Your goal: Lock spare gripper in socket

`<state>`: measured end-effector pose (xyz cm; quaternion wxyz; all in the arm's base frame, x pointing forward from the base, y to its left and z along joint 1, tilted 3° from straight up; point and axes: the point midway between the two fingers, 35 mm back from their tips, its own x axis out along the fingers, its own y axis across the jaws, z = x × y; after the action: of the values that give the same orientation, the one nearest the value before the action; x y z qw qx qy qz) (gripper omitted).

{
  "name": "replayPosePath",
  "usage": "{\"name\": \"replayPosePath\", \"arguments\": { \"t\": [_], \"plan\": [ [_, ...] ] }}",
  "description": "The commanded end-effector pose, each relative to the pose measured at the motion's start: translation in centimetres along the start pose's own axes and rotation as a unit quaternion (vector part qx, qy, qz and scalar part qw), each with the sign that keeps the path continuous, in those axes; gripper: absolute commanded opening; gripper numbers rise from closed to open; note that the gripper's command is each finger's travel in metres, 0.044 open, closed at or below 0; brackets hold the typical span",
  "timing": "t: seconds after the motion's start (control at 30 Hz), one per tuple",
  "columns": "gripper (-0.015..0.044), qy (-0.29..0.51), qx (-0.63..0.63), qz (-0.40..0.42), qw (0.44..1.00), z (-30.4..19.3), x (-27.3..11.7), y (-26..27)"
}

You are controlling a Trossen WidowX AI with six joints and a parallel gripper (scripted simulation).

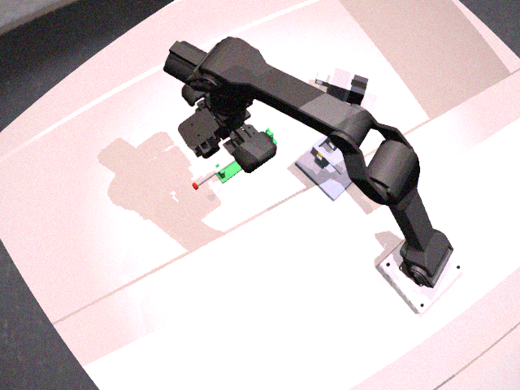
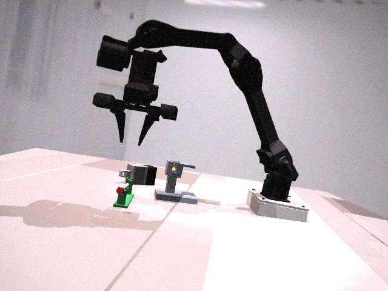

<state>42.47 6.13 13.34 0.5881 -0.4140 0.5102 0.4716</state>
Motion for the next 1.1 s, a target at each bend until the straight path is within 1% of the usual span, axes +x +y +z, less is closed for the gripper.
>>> {"name": "replayPosePath", "arguments": {
  "t": [0.0, 0.13, 1.07],
  "plan": [
    [0.0180, 0.004, -0.001, 0.004, 1.000, -0.3, 2.4, 0.1],
    [0.0180, 0.003, -0.001, 0.004, 1.000, -0.7, 5.8, 0.2],
    [0.0180, 0.003, -0.001, 0.004, 1.000, -1.1, 9.9, 0.1]
  ]
}}
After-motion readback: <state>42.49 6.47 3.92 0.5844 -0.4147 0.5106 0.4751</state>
